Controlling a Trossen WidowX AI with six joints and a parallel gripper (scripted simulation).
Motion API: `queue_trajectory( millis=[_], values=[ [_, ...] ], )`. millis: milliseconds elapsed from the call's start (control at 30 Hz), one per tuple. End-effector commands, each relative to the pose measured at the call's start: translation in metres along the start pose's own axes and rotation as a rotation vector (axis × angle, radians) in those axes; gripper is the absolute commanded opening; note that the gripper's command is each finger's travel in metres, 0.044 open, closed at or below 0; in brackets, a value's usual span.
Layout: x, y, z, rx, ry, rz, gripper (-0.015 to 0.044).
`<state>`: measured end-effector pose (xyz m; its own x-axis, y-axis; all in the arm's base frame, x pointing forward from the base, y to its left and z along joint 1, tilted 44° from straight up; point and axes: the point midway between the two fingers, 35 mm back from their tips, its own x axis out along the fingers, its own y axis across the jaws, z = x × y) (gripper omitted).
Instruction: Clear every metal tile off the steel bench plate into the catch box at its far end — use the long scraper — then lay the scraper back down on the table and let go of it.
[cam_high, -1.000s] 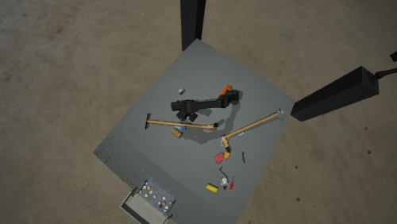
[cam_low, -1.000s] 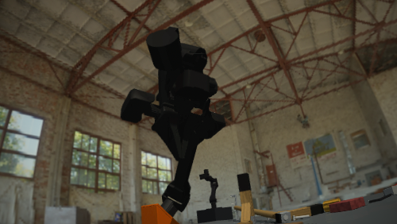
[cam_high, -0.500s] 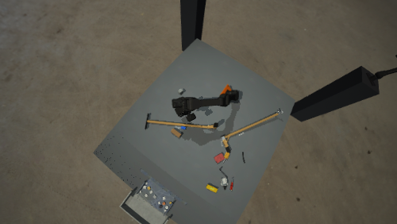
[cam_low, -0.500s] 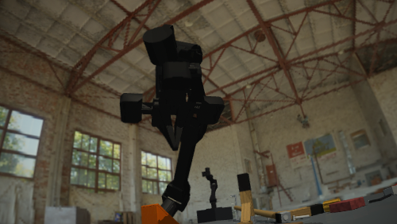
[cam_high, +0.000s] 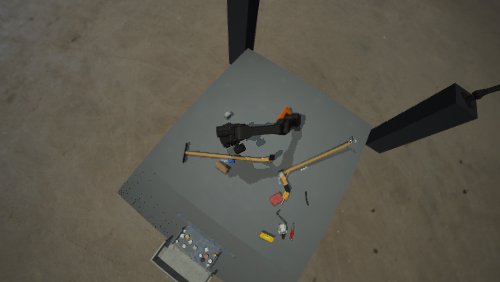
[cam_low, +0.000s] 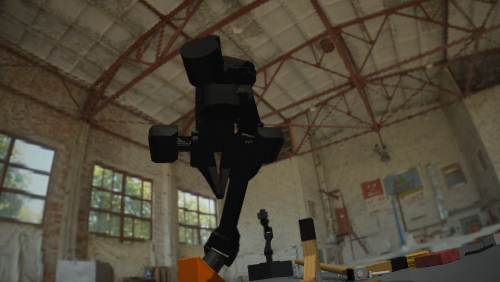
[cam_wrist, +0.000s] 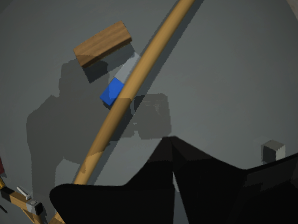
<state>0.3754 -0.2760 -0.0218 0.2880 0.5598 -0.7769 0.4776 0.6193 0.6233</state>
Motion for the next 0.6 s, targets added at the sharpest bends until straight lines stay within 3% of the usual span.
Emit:
queue_trajectory(
  millis=[0,567],
  values=[
    [0.006,0.000,0.000,0.004,-0.001,0.000,0.0000],
    [0.037,0.000,-0.001,0.003,-0.002,-0.001,0.0000]
  ],
)
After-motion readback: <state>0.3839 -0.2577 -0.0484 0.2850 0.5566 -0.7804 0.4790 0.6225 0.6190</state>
